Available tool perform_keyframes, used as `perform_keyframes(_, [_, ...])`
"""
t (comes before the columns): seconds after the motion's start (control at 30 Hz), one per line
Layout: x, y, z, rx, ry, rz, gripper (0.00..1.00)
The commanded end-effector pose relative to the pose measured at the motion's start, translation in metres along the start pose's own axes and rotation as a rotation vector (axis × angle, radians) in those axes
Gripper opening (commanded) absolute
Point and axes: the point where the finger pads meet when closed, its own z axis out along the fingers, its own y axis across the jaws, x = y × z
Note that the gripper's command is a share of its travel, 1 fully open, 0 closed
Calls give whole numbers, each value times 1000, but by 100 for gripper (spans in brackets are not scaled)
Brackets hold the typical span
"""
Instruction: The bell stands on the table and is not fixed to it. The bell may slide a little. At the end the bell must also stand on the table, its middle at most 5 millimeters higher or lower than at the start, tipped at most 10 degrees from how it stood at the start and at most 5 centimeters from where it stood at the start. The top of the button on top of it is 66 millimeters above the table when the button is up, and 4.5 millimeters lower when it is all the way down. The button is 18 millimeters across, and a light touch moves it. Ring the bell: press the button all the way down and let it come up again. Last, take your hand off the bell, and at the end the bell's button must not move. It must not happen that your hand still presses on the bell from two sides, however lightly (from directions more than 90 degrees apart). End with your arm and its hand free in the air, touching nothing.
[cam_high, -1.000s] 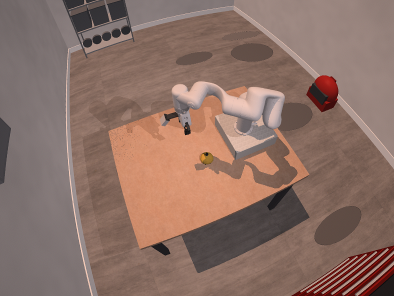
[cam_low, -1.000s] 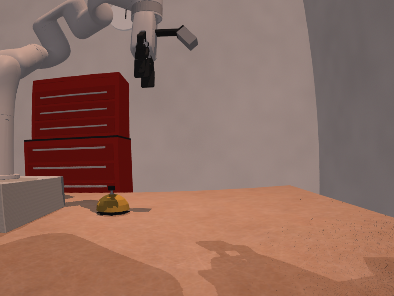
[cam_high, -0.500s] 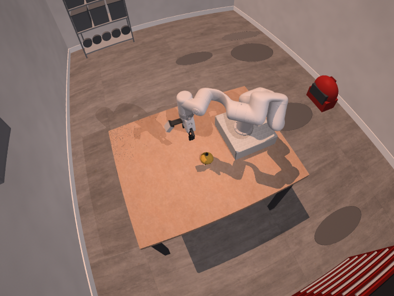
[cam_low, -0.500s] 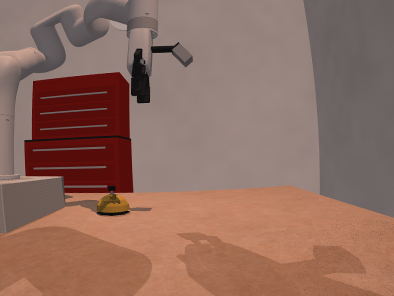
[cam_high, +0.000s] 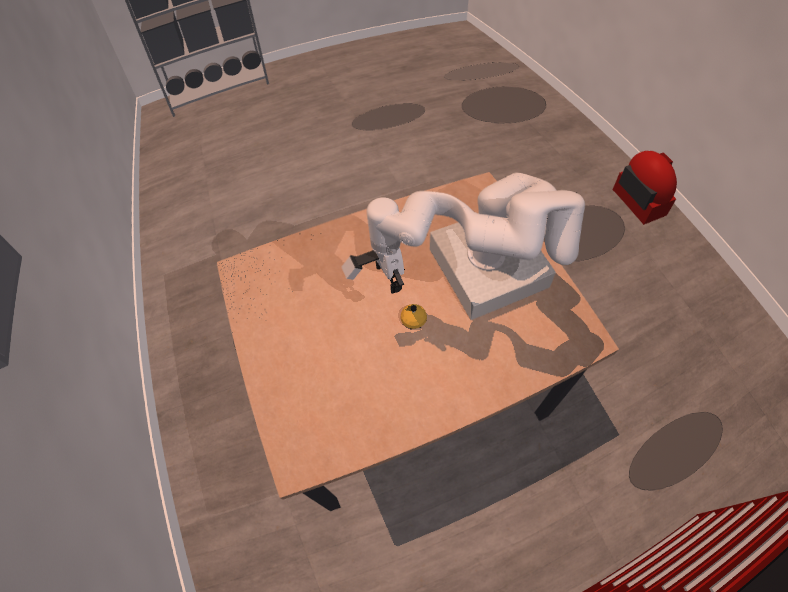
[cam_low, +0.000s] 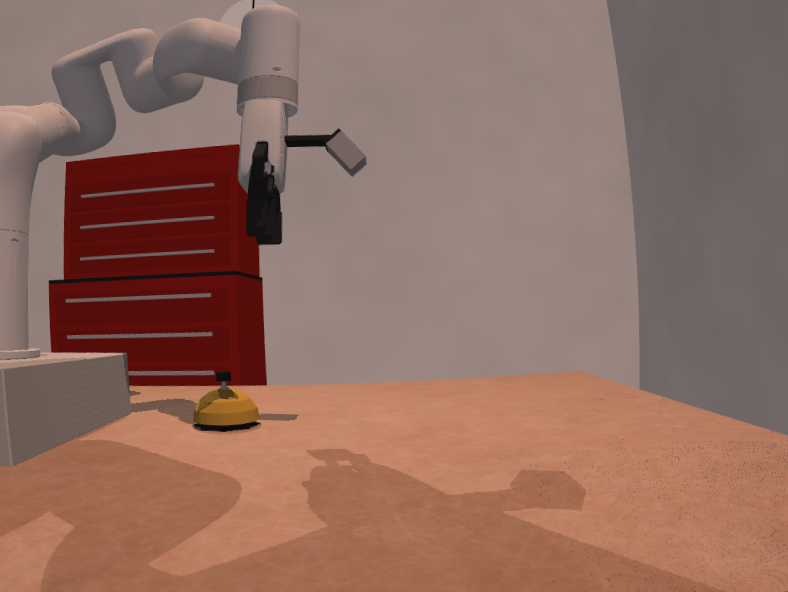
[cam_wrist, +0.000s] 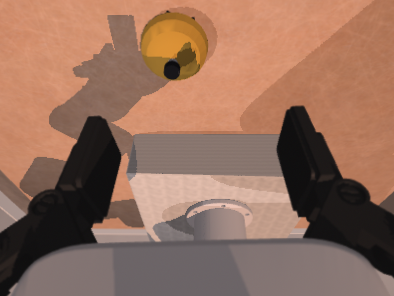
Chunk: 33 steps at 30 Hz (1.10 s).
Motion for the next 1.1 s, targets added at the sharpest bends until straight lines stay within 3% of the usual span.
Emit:
perform_keyframes(0.0, [2,0,-2,1,8,1,100])
perform_keyframes(0.13, [2,0,-2,1,8,1,100])
perform_keyframes(0.2, [-13,-11,21,3,9,-24,100])
perform_keyframes(0.47, [-13,-11,21,3,9,-24,100])
perform_keyframes(0.53, [-26,-18,39,4,10,-43,100])
perform_keyframes(0.8, [-26,-18,39,4,10,-43,100])
perform_keyframes(0.87, [-37,-24,52,3,10,-58,100])
perform_keyframes(1.07, [-37,-24,52,3,10,-58,100])
